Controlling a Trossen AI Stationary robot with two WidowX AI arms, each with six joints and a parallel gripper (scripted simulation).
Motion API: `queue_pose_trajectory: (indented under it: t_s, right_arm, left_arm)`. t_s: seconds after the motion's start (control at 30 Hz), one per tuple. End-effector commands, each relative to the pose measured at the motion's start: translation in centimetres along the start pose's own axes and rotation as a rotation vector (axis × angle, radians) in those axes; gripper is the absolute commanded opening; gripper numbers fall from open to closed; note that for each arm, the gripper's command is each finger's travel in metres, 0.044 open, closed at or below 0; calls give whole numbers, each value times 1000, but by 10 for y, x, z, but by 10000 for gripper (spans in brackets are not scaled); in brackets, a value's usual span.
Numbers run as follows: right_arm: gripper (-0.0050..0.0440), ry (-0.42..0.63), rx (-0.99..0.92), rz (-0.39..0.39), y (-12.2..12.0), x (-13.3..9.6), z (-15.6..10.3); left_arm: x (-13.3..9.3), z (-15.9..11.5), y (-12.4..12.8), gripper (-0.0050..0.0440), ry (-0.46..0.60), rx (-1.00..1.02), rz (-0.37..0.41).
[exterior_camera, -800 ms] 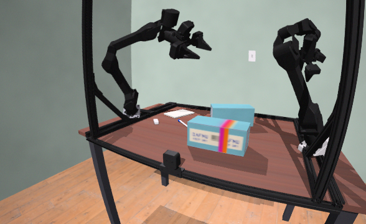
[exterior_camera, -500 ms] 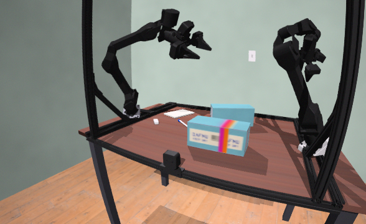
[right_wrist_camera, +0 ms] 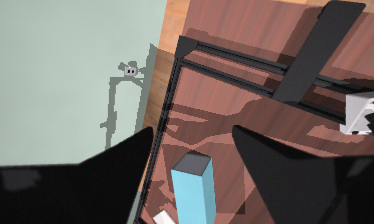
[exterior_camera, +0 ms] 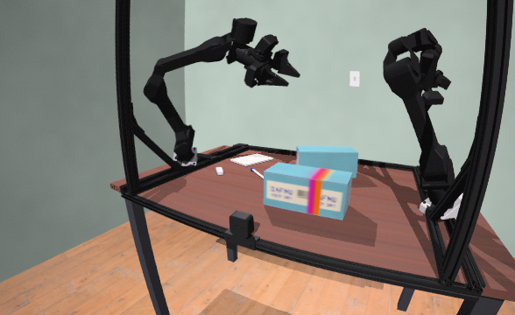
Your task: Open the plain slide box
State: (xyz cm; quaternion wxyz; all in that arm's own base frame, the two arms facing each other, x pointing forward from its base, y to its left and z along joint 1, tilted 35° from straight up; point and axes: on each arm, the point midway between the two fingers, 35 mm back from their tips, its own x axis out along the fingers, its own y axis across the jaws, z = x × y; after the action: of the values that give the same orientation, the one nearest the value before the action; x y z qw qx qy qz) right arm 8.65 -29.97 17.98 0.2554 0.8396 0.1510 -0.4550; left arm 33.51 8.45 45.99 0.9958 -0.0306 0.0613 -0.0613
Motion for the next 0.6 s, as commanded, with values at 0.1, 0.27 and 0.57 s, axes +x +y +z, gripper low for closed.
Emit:
queue_pose_trajectory:
  t_s: [0.1, 0.27, 0.57]
  right_arm:
    - [224, 54, -26, -64, 28, 25, -39]
    - [176, 82, -41, -104, 40, 41, -66]
    - [32, 135, -71, -200, 54, 76, -130]
  left_arm:
    - [31, -51, 37, 224, 41, -124, 53]
    - [42, -79, 54, 176, 54, -190, 84]
    - [56, -146, 84, 32, 77, -334, 154]
